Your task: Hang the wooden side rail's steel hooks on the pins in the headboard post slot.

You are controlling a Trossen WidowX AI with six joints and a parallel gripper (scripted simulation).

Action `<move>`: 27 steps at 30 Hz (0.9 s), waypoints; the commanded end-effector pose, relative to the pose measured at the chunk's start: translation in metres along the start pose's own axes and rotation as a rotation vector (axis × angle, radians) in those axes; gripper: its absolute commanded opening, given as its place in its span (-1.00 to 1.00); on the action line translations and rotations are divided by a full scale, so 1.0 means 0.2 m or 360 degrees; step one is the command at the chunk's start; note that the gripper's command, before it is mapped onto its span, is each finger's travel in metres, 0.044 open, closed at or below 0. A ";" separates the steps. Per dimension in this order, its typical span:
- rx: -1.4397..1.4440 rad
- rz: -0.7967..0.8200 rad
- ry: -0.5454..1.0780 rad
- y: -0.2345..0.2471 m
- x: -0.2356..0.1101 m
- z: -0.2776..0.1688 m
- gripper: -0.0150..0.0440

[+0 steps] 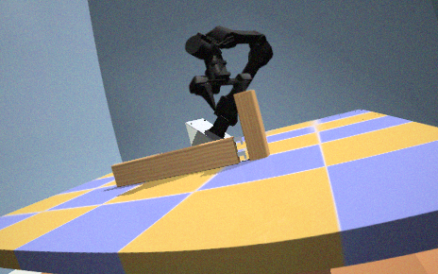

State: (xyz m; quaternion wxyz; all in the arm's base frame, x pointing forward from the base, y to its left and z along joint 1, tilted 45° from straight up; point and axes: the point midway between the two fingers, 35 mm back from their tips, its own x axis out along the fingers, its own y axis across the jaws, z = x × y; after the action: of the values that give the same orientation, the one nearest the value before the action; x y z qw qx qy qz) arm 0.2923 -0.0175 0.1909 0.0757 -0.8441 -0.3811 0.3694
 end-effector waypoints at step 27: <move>-0.0308 -0.0157 -0.0181 0.09 0.01 -0.04 1.00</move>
State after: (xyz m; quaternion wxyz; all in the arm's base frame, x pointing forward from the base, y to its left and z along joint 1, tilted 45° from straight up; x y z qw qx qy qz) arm 0.3089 -0.0266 0.1912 -0.0037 -0.8075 -0.4565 0.3737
